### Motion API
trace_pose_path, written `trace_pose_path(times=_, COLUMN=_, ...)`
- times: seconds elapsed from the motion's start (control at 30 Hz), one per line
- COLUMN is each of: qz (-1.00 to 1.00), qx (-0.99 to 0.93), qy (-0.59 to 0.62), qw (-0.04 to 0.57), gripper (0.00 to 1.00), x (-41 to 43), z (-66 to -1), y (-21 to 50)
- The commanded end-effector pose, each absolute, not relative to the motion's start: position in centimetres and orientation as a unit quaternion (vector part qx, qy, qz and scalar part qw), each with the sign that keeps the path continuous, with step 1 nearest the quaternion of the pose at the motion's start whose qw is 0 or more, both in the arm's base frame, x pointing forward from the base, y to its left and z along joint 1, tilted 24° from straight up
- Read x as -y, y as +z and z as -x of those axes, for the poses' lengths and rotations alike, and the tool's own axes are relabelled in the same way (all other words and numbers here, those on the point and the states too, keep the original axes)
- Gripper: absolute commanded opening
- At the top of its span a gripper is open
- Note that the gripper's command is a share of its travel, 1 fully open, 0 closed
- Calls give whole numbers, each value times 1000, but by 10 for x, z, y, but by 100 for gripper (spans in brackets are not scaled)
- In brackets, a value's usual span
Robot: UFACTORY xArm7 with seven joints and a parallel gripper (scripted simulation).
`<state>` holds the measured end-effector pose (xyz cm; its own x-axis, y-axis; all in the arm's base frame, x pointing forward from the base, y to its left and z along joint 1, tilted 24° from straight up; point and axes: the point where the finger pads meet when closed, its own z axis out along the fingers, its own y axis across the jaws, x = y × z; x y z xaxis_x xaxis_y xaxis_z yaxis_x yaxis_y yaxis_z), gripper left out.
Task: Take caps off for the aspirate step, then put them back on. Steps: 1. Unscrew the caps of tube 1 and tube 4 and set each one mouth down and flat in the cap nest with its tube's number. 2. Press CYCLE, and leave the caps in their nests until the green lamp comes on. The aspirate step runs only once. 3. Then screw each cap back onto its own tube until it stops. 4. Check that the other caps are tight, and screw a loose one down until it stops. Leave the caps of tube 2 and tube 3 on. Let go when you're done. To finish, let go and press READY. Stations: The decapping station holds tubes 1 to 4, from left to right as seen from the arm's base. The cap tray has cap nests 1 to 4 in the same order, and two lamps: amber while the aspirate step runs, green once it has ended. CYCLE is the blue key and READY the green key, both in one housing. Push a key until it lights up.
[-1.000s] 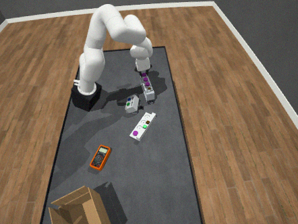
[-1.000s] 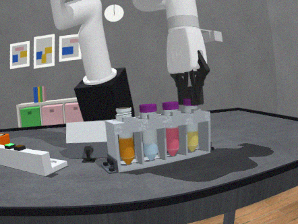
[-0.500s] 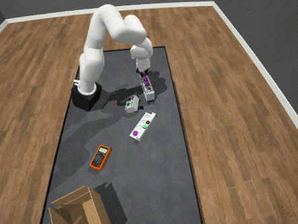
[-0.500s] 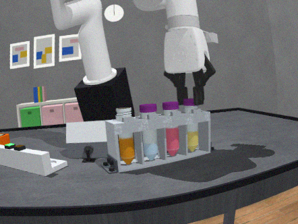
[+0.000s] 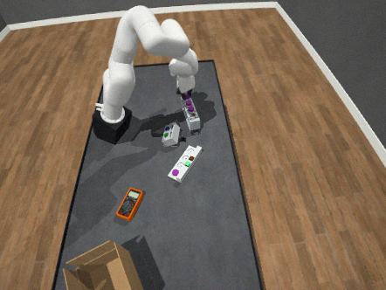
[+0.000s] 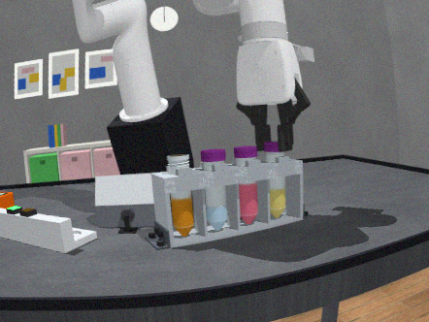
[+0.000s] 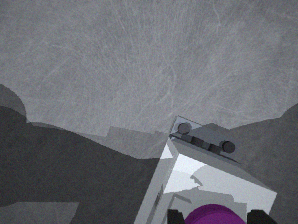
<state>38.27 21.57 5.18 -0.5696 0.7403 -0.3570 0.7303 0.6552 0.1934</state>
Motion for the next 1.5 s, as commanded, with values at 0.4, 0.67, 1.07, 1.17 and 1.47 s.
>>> trace_pose_path(times=0.4, qz=-604, qx=-769, qy=61, qw=199, gripper=0, x=-218, z=-384, y=53)
trace_pose_path(times=0.67, qz=-678, qx=-705, qy=81, qw=192, gripper=0, x=-217, z=-384, y=53)
trace_pose_path(times=1.07, qz=-718, qx=-664, qy=92, qw=187, gripper=46, x=-217, z=-384, y=52)
trace_pose_path(times=1.17, qz=-718, qx=-664, qy=92, qw=187, gripper=46, x=-217, z=-384, y=52)
trace_pose_path(times=1.47, qz=-705, qx=-678, qy=88, qw=189, gripper=46, x=-218, z=-384, y=53)
